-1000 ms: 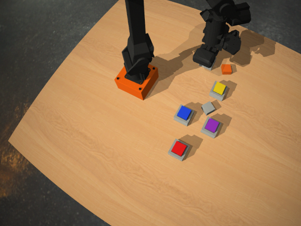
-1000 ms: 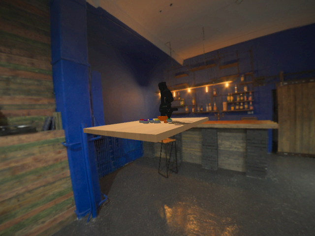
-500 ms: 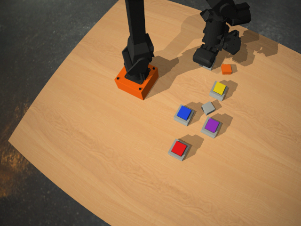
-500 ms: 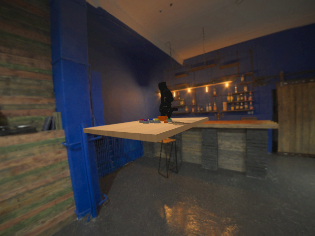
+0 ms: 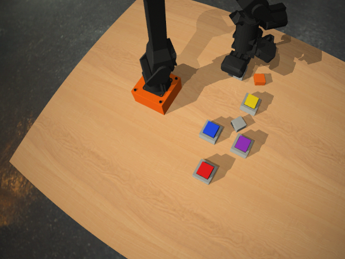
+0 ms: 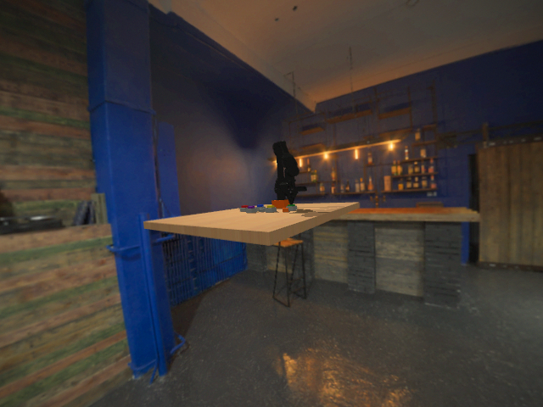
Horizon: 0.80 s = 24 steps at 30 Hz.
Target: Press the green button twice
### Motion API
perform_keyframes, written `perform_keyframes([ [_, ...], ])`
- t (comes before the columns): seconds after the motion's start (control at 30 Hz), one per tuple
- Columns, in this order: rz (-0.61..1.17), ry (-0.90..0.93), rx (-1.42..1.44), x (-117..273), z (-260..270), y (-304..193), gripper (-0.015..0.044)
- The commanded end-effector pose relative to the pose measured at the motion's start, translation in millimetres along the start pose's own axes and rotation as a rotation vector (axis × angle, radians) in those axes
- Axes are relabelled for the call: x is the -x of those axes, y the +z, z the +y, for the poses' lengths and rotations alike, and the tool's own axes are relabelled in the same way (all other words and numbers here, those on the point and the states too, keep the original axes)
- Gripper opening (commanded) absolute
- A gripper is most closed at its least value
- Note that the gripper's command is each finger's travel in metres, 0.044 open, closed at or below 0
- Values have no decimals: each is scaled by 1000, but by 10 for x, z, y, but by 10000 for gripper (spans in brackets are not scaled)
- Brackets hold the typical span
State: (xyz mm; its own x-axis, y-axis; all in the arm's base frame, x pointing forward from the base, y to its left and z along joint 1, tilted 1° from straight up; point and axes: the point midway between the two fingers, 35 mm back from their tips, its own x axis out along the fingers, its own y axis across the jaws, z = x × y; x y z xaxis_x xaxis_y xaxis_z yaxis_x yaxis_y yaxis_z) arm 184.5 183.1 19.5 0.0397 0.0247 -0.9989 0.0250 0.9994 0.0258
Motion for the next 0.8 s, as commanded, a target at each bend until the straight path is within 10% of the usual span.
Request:
perform_keyframes([
  [0.0, 1, -1, 0, 24, 0, 0, 20],
  [0.27, 12, -8, -2, 301, -14, -18, 20],
  [0.77, 6, -7, -2, 919, 153, 647, 387],
])
